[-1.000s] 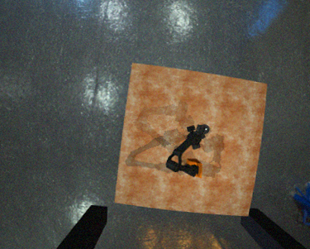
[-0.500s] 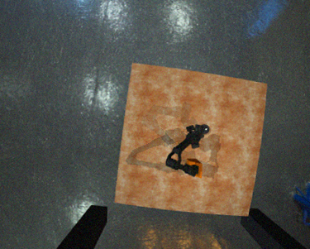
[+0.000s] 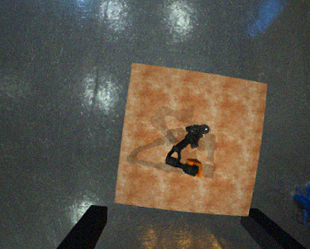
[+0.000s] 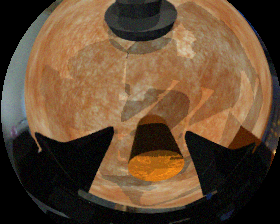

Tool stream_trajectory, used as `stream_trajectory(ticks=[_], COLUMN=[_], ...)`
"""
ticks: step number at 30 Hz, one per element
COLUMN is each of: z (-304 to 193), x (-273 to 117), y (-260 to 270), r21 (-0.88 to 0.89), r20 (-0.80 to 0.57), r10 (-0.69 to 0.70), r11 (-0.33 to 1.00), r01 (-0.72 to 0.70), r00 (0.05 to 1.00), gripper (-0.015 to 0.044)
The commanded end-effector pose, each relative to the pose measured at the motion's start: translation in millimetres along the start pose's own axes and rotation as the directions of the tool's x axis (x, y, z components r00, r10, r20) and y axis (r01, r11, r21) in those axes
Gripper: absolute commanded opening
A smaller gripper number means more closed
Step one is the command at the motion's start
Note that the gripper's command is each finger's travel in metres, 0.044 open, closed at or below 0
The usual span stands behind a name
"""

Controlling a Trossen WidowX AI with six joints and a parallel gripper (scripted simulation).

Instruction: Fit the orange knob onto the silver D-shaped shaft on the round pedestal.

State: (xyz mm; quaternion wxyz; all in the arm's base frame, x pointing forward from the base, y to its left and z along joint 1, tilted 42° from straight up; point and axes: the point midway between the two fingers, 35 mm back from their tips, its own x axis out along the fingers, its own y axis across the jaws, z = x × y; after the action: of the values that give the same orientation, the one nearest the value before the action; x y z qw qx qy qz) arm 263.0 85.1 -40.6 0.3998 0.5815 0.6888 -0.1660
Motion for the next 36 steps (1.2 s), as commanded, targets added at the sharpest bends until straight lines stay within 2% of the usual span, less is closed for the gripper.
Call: stream_trajectory(ticks=[1,10,17,22,36], z=[-1.2,-1.2,-1.2,0.6,-3.5], x=[4.3,4.3,4.3,-10.0,-99.3], y=[-2.6,-2.6,-2.6,1.6,10.8], r21=[0.008,0.008,0.008,0.008,0.008], r20=[-0.006,-0.006,-0.006,-0.001,0.006], r10=[-0.001,-0.001,-0.001,-0.001,-0.003], r11=[1.000,1.000,1.000,1.000,1.000], r01=[0.001,0.001,0.001,0.001,0.003], r00=[1.000,1.000,1.000,1.000,1.000], gripper=[0.0414,0.0177,0.0131,0.0000,0.0000])
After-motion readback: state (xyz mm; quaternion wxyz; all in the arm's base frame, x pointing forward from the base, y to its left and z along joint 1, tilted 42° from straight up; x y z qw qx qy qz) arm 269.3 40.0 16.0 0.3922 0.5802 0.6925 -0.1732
